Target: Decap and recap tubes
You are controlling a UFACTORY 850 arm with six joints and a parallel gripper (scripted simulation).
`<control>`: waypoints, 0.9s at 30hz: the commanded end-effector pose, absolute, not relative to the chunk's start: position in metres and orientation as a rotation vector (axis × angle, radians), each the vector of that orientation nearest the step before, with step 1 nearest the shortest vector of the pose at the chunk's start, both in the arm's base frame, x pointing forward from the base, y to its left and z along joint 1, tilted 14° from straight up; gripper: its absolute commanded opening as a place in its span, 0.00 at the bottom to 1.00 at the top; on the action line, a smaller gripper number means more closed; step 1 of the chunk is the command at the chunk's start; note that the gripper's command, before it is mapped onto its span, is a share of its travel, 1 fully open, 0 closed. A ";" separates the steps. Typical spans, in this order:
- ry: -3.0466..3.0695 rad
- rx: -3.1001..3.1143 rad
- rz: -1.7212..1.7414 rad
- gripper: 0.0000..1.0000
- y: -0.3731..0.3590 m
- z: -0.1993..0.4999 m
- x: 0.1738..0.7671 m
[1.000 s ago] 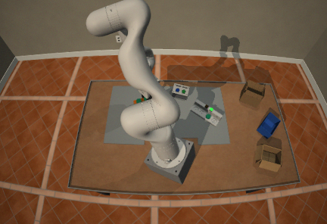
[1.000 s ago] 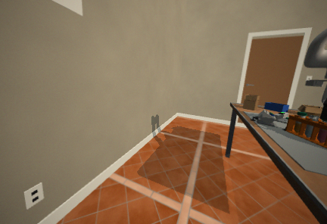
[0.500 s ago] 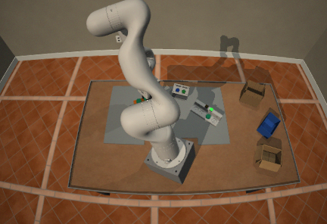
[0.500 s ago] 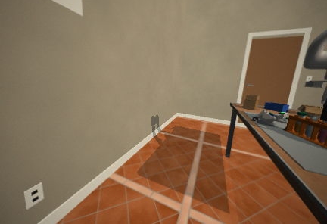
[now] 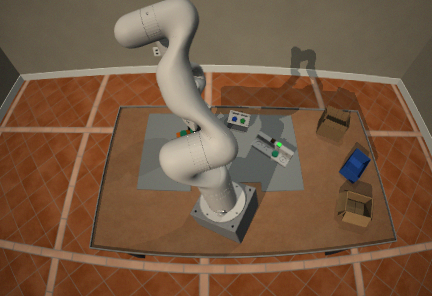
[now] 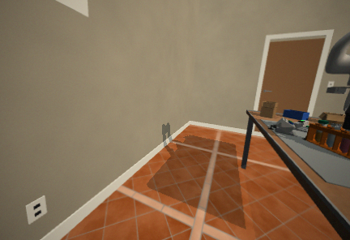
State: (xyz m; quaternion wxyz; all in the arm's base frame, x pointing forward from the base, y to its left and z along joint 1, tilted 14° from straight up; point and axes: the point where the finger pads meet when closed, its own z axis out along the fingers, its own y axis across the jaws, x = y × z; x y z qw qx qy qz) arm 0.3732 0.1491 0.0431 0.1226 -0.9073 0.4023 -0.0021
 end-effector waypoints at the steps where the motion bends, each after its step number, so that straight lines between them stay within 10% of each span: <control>1: 1.260 -2.606 0.007 0.00 0.150 0.043 0.374; 27: 2.072 -2.041 0.128 0.00 0.150 0.042 0.374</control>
